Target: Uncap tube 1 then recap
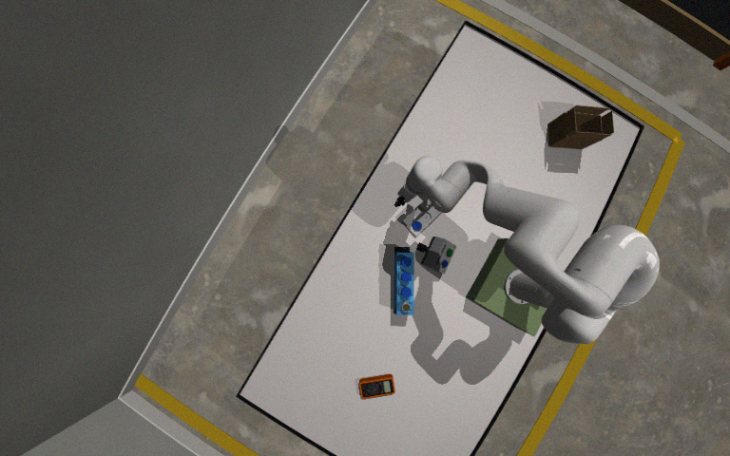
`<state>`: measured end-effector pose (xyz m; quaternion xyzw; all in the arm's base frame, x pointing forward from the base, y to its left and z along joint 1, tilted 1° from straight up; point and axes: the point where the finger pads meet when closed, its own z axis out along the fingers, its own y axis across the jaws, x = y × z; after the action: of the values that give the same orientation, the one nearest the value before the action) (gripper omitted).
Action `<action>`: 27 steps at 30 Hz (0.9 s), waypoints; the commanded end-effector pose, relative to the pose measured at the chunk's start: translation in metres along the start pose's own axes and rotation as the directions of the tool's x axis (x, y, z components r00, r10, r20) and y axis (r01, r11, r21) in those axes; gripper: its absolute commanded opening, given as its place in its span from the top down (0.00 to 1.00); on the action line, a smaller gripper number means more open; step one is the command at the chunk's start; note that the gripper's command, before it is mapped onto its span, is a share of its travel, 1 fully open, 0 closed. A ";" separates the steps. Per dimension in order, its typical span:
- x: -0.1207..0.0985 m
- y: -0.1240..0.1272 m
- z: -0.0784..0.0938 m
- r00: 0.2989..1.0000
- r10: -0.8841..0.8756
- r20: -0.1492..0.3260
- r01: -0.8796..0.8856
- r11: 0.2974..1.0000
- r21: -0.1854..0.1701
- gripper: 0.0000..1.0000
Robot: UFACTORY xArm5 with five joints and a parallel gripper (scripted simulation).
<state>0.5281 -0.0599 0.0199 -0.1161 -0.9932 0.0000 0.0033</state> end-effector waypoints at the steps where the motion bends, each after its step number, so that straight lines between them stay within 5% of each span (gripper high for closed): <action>1: -0.001 0.000 -0.001 1.000 0.000 0.005 0.000 1.000 0.013 0.00; 10: -0.001 0.000 -0.001 1.000 0.000 0.005 0.000 1.000 0.013 0.00; 11: 0.005 0.003 -0.006 1.000 0.000 0.005 0.000 1.000 0.013 0.54; 27: 0.078 0.034 -0.052 1.000 0.000 0.005 0.000 1.000 0.013 0.54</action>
<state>0.4797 -0.0235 0.0549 -0.1158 -0.9933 0.0004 0.0054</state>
